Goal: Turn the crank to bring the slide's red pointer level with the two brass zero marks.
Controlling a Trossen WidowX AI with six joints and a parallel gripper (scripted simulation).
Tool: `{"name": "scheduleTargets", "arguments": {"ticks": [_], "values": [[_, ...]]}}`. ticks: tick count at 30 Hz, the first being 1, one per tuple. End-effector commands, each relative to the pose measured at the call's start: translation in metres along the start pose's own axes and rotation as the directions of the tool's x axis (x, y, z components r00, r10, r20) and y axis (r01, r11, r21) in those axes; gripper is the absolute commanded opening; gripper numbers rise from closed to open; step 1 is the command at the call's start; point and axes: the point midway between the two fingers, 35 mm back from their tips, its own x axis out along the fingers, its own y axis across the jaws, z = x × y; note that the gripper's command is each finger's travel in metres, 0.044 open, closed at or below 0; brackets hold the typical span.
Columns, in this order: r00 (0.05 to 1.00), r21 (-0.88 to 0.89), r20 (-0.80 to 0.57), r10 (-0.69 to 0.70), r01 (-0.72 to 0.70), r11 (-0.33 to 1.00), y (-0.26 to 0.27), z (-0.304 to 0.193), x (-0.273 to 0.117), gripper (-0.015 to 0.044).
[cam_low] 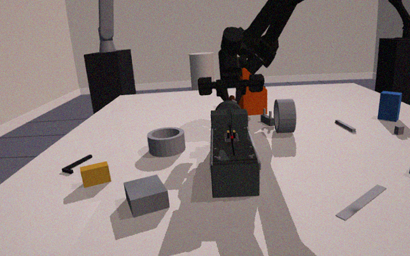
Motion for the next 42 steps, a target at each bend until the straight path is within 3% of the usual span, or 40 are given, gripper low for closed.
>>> {"name": "scheduleTargets", "arguments": {"ticks": [1,42], "values": [[1.000,0.008,0.014,-0.018,0.018,1.000,-0.008,0.003,-0.004,0.0000],[1.000,0.007,0.015,-0.019,0.019,1.000,-0.029,0.001,-0.002,0.0000]]}}
